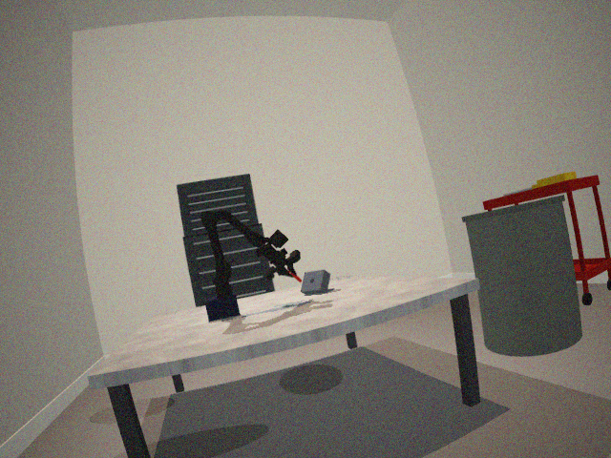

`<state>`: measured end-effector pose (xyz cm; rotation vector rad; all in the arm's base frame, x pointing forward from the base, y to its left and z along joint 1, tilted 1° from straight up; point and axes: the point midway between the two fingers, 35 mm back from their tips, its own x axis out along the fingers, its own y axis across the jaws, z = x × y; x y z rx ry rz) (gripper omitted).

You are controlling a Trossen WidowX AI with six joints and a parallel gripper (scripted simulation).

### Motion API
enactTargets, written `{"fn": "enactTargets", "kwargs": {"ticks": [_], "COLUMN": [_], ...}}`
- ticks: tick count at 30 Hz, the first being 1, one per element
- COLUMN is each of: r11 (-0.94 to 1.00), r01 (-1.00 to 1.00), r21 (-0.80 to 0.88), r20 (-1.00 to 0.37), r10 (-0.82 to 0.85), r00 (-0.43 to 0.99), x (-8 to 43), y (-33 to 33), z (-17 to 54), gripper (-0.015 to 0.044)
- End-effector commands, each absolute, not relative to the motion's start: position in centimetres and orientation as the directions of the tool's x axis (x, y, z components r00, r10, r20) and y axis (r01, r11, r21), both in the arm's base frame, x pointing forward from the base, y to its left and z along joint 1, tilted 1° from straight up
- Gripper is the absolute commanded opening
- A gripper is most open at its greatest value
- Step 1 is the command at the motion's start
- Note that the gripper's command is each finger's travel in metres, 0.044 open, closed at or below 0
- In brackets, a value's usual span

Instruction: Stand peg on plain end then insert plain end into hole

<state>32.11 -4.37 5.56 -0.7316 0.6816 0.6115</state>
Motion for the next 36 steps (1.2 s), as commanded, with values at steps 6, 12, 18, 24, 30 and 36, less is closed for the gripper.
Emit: {"fn": "enactTargets", "kwargs": {"ticks": [6,12,18,24,30,36], "r11": [0.539,0.502,0.466,0.457,0.450,0.443], "r01": [-0.715,-0.716,-0.713,-0.712,-0.711,-0.710], "r21": [-0.445,-0.484,-0.524,-0.533,-0.541,-0.548], "r20": [-0.686,-0.651,-0.616,-0.607,-0.601,-0.595], "r10": [0.308,0.340,0.372,0.380,0.385,0.390], "r00": [0.659,0.679,0.695,0.698,0.700,0.703], "x": [32.8,33.3,33.7,34.0,34.6,35.1], "y": [-3.1,-2.3,-1.5,-1.2,-0.8,-0.4], "z": [5.9,6.3,6.6,6.5,6.3,6.0], "gripper": [0.0000,0.0000,0.0000,0.0000,0.0000,0.0000]}}
